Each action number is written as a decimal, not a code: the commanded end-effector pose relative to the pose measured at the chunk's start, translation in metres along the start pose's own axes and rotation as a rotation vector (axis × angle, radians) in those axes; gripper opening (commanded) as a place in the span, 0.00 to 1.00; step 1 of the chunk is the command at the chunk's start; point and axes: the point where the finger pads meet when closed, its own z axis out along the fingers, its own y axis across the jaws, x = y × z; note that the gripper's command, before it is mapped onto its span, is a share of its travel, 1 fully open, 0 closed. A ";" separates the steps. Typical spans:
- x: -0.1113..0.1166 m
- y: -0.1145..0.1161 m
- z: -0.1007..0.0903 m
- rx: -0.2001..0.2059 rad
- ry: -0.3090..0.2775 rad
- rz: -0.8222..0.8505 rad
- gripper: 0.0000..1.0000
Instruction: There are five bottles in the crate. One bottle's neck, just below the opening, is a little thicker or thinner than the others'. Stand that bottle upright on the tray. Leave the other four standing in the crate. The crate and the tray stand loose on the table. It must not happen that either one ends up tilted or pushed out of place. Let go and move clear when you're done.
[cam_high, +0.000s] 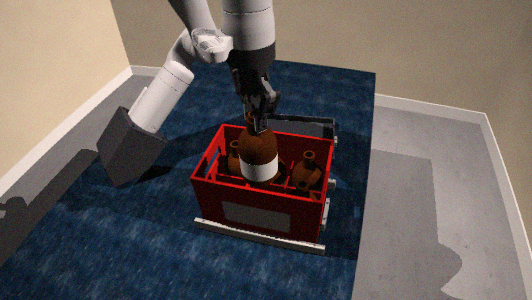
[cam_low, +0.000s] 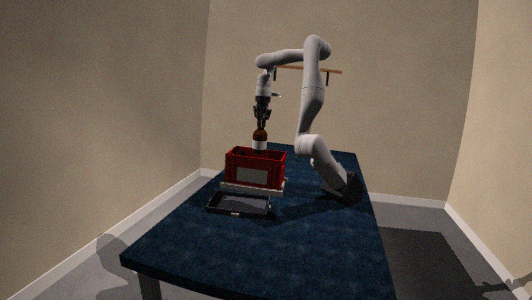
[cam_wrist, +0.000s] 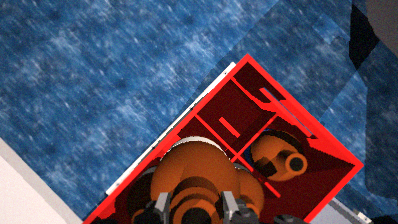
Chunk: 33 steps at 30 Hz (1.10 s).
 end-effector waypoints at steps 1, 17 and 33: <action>0.000 0.000 -0.001 0.002 0.000 0.000 0.00; 0.000 0.000 -0.001 0.002 0.000 0.000 0.00; 0.000 0.000 -0.014 0.002 0.000 0.000 0.00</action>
